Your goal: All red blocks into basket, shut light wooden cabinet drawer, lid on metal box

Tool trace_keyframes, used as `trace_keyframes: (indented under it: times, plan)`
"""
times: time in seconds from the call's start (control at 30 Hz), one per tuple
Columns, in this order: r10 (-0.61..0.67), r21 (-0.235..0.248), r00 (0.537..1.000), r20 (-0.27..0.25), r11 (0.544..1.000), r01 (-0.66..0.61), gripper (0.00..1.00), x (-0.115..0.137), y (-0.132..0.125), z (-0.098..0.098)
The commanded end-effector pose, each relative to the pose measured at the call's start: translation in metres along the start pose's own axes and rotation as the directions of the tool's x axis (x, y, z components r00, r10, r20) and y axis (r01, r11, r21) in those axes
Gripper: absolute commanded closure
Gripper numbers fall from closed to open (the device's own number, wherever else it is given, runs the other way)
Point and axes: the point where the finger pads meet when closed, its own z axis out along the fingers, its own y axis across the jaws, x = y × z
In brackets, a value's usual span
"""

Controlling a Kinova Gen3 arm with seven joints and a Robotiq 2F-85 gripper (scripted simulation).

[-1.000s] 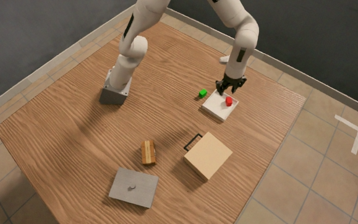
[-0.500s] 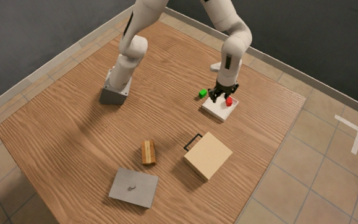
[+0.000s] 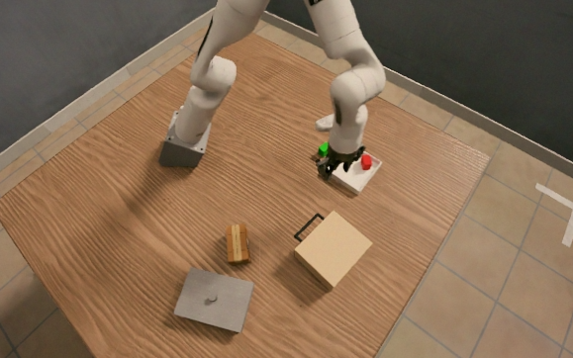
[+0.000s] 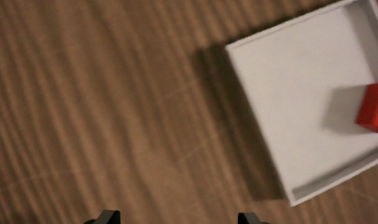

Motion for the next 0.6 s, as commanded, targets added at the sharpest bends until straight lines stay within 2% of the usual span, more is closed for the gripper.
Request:
trace_keyframes:
  times: [0.0, 0.3, 0.37, 0.57]
  plan:
    - [-0.026, -0.008, 1.000, 0.005, 1.000, 0.026, 0.39, -0.009, -0.027, 0.001]
    - [-0.147, -0.010, 0.989, 0.003, 0.989, 0.147, 0.39, -0.023, -0.083, 0.002]
    - [-0.147, -0.010, 0.989, 0.003, 0.989, 0.147, 0.39, -0.023, -0.083, 0.002]
    - [-0.238, -0.006, 0.971, 0.001, 0.971, 0.238, 0.39, -0.035, -0.126, 0.001]
